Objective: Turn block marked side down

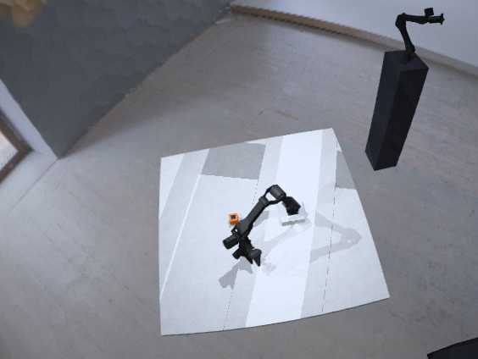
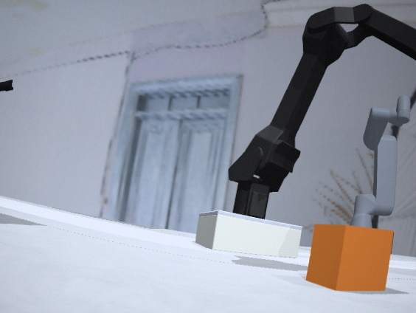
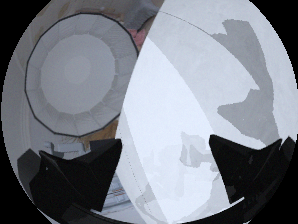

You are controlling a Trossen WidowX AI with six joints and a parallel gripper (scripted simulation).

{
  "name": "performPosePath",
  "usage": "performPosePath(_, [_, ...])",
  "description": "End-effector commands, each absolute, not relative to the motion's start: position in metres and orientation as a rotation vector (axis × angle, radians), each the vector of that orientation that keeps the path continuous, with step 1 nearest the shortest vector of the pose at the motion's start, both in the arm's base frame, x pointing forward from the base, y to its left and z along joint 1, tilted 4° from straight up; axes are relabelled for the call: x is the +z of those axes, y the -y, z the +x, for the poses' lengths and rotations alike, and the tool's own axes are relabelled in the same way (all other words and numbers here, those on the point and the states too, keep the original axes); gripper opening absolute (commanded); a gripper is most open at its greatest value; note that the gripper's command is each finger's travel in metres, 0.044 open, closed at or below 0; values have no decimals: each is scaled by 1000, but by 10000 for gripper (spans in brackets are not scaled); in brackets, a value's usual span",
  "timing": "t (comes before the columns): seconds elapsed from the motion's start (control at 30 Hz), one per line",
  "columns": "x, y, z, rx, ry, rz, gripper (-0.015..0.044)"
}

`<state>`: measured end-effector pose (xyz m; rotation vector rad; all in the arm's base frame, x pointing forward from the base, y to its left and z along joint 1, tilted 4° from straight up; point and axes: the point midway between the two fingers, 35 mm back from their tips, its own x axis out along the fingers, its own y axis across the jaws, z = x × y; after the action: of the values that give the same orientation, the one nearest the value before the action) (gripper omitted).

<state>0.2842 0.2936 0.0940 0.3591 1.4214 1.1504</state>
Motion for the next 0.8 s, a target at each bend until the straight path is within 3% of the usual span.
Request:
performPosePath(0.0, [85, -235, 330, 885, -1418, 298, 440])
performPosePath(0.27, [78, -104, 370, 433, -1468, 185, 440])
performPosePath(0.53, [89, 27, 362, 47, -1572, 75, 440])
performPosePath(0.77, [90, 41, 362, 19, -1582, 67, 440])
